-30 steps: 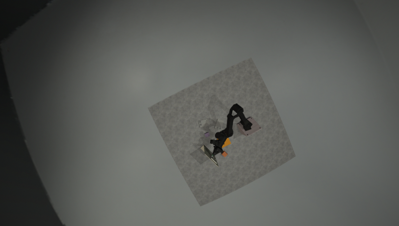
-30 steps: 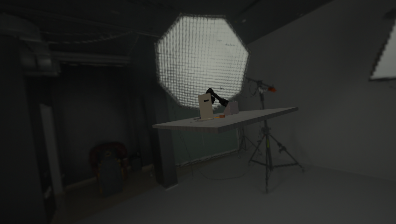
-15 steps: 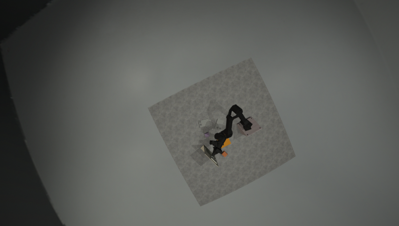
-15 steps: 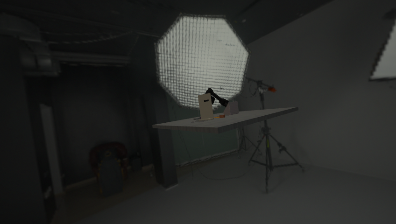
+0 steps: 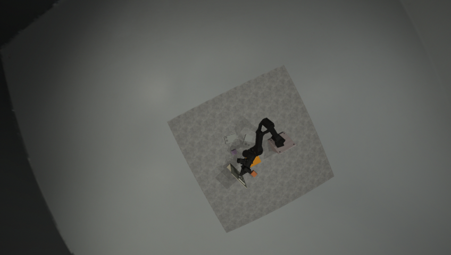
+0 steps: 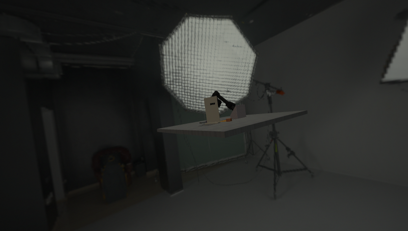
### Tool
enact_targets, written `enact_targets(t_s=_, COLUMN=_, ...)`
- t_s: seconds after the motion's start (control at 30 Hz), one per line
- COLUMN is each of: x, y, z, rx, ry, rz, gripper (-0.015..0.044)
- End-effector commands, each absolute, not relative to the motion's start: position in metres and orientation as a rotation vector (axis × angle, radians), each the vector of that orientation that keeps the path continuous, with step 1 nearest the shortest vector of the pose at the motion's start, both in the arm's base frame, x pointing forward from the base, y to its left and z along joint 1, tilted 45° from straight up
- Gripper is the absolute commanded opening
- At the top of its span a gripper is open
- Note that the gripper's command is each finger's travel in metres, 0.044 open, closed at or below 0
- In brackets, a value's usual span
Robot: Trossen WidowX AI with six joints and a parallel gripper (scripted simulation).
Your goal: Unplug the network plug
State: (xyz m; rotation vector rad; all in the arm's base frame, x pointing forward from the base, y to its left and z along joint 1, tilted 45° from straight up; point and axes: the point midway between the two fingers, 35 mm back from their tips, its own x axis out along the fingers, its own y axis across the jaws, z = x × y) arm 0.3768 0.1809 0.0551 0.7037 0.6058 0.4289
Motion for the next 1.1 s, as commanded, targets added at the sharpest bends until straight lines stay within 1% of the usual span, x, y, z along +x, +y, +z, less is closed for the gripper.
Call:
enact_targets(t_s=0.0, x=0.373, y=0.179, z=0.055, rx=0.707, ry=0.609, rz=0.426, gripper=0.0000)
enact_targets(t_s=1.07, x=0.356, y=0.170, z=0.060, rx=0.707, ry=0.610, rz=0.426, gripper=0.0000)
